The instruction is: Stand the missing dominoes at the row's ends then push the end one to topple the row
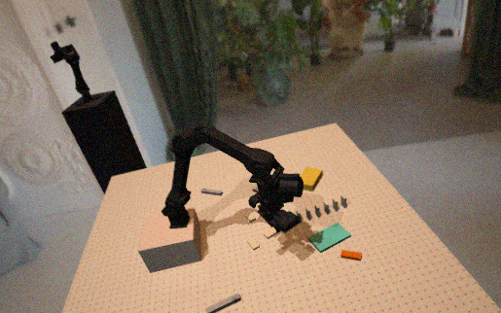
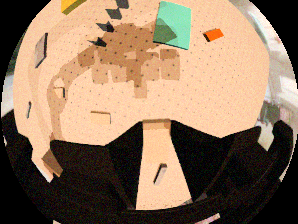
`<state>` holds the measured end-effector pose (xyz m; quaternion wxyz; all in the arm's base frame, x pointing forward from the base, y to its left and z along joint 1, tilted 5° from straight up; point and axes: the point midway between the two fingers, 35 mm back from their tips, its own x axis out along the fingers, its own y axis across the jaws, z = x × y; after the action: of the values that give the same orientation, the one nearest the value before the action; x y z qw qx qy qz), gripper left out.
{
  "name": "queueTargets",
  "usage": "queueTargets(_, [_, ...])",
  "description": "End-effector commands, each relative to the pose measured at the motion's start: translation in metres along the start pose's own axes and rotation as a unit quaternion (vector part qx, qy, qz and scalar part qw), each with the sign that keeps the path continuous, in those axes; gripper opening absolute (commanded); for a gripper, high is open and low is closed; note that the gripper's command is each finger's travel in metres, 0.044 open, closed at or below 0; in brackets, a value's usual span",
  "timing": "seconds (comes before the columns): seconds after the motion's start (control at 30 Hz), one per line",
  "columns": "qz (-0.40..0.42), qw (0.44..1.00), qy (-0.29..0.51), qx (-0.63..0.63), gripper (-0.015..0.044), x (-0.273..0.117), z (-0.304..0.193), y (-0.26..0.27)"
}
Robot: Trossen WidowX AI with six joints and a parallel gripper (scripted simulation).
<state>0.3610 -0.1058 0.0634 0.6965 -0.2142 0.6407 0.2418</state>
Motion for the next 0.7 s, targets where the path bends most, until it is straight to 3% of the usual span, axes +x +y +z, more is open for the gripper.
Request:
queueTargets(0.0, [0.005,0.999,0.004,-0.036,0.0107,0.006,-0.009,-0.040])
queueTargets(0.3, [0.015,0.998,-0.002,-0.058,0.0107,0.010,-0.015,-0.055])
queueTargets(0.67, [0.152,0.972,-0.133,-0.124,0.0107,0.039,-0.022,-0.027])
